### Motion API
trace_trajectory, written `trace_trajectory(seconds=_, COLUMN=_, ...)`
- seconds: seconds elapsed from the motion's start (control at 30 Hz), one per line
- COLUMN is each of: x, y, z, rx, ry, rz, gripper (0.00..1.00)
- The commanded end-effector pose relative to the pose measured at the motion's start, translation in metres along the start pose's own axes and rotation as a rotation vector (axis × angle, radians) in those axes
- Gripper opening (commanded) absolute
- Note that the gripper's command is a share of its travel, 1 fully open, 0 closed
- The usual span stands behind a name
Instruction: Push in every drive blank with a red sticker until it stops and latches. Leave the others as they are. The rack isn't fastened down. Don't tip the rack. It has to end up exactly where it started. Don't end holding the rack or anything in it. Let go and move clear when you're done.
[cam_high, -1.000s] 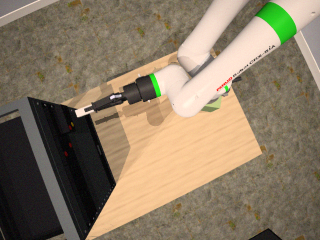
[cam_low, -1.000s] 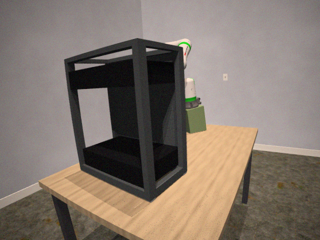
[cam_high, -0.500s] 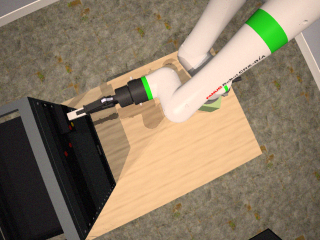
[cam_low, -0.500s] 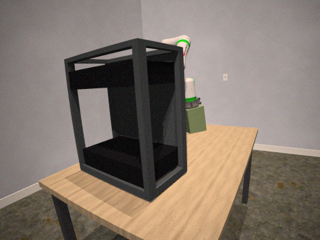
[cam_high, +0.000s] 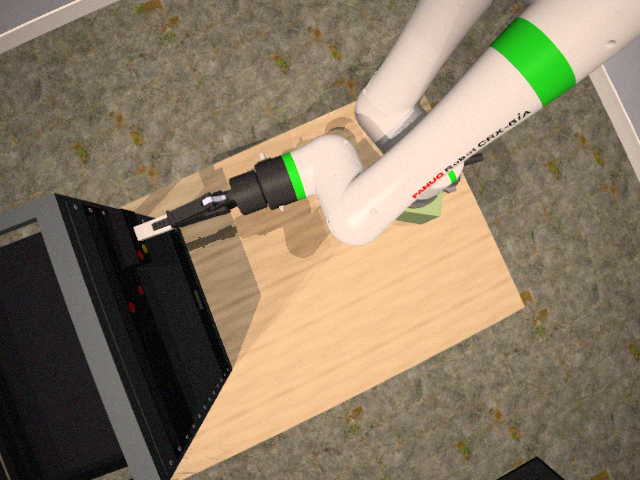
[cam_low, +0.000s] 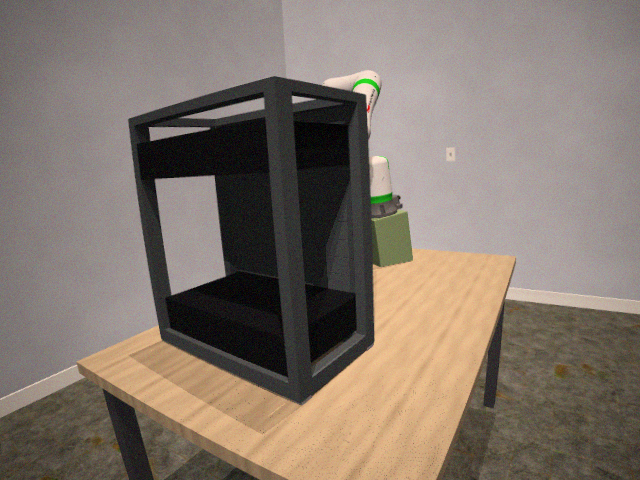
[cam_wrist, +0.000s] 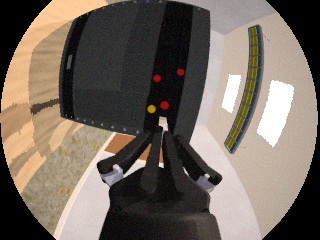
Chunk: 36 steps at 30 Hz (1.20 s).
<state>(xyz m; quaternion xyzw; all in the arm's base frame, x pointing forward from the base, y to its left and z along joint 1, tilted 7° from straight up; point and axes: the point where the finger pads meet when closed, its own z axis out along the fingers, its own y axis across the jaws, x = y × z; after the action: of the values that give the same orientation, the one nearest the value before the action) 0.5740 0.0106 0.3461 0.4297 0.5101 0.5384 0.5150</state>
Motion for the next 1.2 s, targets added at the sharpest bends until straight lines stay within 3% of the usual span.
trace_trajectory(seconds=0.0, x=0.0, y=0.0, z=0.0, rx=0.0, ry=0.0, rz=0.0, gripper=0.0)
trace_trajectory(seconds=1.17, x=0.0, y=0.0, z=0.014, rx=0.0, ry=0.0, rz=0.0, gripper=0.0)
